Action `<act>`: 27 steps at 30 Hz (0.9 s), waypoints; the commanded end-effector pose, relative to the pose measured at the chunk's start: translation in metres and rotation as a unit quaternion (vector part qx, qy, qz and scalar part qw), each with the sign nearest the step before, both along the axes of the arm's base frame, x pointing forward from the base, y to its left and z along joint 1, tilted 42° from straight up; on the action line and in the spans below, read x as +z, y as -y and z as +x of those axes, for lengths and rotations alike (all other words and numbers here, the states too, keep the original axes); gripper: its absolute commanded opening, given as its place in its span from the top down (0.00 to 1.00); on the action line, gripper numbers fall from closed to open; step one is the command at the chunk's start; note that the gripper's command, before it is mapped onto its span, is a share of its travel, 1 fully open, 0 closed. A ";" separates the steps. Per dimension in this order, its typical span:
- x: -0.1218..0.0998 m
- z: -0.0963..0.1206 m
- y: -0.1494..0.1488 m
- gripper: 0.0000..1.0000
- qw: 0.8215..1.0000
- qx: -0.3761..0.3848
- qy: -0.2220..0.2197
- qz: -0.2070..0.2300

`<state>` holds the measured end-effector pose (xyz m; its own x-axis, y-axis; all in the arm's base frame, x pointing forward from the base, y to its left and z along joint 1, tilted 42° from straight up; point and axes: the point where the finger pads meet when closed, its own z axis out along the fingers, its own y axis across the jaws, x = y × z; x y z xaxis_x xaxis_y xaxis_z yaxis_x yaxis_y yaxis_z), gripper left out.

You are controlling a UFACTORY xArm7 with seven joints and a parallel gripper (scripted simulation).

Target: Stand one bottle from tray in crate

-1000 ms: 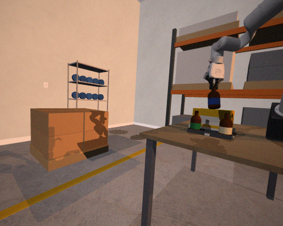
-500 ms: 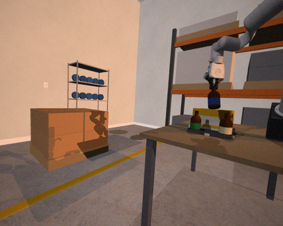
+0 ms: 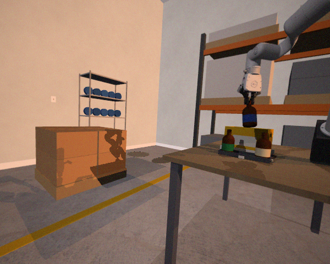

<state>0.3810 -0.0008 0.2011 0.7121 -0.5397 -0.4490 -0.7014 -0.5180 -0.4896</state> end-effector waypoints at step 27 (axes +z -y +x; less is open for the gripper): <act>-0.019 0.006 0.025 1.00 1.000 -0.002 0.002 -0.001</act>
<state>0.3852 -0.0212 0.1832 0.7115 -0.5401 -0.4494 -0.7019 -0.5175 -0.4894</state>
